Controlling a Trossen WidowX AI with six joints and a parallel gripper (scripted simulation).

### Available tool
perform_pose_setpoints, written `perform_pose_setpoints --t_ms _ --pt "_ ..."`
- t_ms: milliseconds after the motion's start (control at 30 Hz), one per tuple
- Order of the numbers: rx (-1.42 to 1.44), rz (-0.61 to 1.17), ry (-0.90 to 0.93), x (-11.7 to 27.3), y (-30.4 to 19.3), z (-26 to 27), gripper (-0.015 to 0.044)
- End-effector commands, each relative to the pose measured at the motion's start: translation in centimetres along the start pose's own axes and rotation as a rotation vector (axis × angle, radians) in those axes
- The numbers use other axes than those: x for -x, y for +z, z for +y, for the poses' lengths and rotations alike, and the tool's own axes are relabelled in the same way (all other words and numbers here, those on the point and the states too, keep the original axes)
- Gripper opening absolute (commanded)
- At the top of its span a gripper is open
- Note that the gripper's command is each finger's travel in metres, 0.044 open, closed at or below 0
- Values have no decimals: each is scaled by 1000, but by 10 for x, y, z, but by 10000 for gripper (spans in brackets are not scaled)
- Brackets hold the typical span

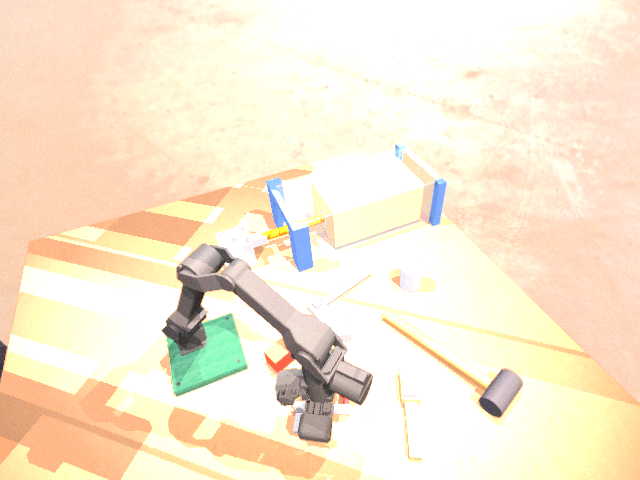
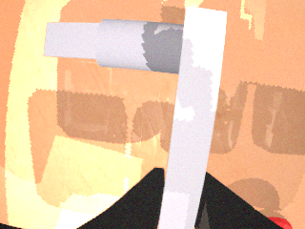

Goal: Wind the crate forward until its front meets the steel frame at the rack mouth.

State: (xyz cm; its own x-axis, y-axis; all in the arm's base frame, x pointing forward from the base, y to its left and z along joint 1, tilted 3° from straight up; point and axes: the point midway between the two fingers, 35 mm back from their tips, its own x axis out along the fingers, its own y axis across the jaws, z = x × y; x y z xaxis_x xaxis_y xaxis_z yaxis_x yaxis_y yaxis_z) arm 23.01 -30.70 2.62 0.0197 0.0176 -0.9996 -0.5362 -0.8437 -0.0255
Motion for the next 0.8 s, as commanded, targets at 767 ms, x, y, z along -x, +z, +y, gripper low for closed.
perform_pose_setpoints --t_ms 767 --pt "51 3 1 150 -3 -6 0"
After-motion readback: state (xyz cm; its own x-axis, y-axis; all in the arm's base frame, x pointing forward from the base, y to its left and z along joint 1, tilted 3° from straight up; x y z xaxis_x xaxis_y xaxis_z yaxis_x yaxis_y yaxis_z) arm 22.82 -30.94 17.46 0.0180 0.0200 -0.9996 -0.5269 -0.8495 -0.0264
